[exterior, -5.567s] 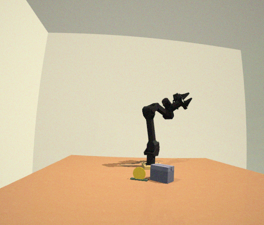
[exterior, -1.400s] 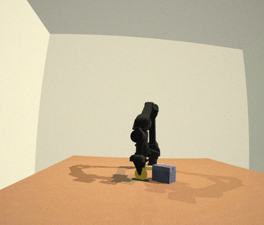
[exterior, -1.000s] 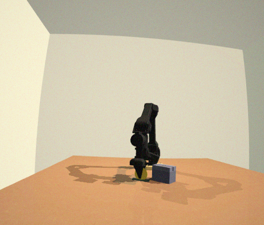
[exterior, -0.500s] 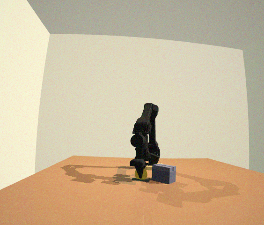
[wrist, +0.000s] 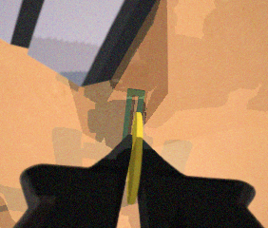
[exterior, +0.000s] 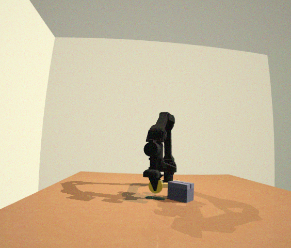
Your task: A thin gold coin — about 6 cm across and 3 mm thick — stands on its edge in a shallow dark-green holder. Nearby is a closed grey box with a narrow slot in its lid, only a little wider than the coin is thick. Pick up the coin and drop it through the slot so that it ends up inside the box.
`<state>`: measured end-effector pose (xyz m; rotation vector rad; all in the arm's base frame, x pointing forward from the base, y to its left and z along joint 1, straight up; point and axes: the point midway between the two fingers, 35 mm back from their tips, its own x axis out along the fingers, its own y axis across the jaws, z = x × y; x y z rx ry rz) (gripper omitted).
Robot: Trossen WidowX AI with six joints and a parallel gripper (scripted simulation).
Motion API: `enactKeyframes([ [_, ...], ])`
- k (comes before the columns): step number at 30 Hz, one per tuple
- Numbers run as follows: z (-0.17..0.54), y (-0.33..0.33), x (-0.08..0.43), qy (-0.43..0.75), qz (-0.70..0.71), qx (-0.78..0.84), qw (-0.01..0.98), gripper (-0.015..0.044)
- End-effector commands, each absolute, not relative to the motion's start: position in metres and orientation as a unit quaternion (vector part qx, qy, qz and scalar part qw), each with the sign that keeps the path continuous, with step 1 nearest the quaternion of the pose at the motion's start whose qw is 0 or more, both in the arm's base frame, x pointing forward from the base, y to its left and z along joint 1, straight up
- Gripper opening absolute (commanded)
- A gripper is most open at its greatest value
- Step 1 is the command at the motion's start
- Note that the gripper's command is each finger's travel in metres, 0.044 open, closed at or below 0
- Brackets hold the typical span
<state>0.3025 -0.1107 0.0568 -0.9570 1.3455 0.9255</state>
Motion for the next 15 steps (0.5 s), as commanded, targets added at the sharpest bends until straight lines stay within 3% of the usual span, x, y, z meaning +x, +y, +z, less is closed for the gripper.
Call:
enactKeyframes([
  [1, 0.069, -0.111, 0.304, 0.574, 0.393, -0.412, 0.588, 0.0000],
  [15, 0.104, -0.110, 0.302, 0.574, 0.393, -0.412, 0.588, 0.0000],
])
